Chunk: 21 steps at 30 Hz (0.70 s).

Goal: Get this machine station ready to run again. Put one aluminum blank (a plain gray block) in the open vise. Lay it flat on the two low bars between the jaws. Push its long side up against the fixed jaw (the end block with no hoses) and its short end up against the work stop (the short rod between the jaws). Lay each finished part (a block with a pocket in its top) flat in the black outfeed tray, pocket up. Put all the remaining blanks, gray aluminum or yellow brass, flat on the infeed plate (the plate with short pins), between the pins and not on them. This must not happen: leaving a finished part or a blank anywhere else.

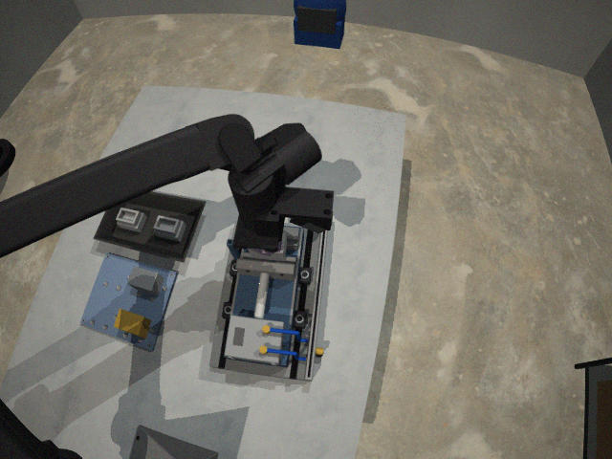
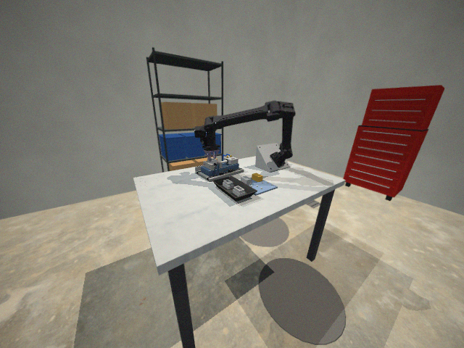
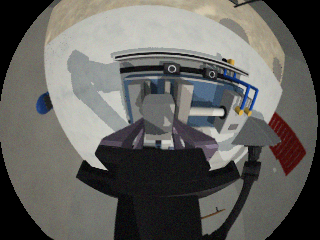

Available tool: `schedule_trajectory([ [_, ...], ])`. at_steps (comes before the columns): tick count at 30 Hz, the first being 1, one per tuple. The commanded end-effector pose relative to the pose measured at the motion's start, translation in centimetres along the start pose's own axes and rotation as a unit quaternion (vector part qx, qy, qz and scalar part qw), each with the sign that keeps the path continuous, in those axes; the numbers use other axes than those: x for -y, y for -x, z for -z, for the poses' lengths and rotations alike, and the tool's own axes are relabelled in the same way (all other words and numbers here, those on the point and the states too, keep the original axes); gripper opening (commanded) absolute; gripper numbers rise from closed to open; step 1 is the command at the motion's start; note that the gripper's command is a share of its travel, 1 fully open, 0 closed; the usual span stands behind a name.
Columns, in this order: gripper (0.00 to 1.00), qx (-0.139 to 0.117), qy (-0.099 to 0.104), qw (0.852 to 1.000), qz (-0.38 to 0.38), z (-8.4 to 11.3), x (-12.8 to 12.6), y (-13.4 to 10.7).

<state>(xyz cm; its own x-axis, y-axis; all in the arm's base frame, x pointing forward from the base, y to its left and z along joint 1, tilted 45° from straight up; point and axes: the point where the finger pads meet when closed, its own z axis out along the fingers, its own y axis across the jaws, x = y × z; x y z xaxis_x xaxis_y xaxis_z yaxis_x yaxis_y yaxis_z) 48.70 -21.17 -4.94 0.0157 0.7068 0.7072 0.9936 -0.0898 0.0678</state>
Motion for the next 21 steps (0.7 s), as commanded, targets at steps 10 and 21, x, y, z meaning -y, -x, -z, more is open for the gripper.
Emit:
schedule_trajectory([
  [10, 0.00, 0.011, 0.017, 1.000, 0.010, 1.62, -1.14, -0.43],
  [21, 0.00, 0.012, 0.018, 1.000, 0.010, 1.72, -1.22, -0.39],
])
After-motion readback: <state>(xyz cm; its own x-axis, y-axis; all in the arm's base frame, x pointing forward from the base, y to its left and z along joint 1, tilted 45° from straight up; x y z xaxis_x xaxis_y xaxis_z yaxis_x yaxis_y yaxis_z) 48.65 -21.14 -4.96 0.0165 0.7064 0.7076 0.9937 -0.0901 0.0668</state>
